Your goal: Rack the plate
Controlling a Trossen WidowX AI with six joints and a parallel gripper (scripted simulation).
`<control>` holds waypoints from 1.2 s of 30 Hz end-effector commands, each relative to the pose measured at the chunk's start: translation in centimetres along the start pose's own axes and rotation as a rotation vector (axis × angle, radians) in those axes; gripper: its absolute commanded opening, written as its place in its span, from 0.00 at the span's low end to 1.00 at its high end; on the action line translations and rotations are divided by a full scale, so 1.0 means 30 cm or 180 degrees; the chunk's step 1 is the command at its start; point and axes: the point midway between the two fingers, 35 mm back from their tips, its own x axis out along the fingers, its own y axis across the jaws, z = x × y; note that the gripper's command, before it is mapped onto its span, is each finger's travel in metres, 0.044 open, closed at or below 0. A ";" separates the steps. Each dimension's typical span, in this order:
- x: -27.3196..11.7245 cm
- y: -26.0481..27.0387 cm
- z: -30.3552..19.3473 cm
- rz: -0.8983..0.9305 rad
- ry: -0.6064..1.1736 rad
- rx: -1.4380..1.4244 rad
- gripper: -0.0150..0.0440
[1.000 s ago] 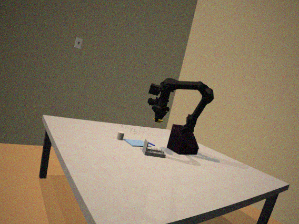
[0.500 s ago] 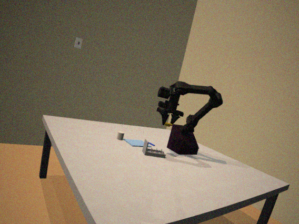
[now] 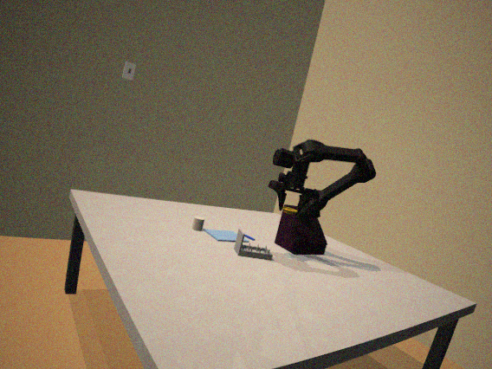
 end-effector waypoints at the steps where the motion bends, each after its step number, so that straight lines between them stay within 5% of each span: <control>1: 0.007 -0.012 0.001 -0.0029 0.0011 0.0096 0.25; 36: 0.286 0.052 0.209 0.0107 -0.2305 -0.1356 0.25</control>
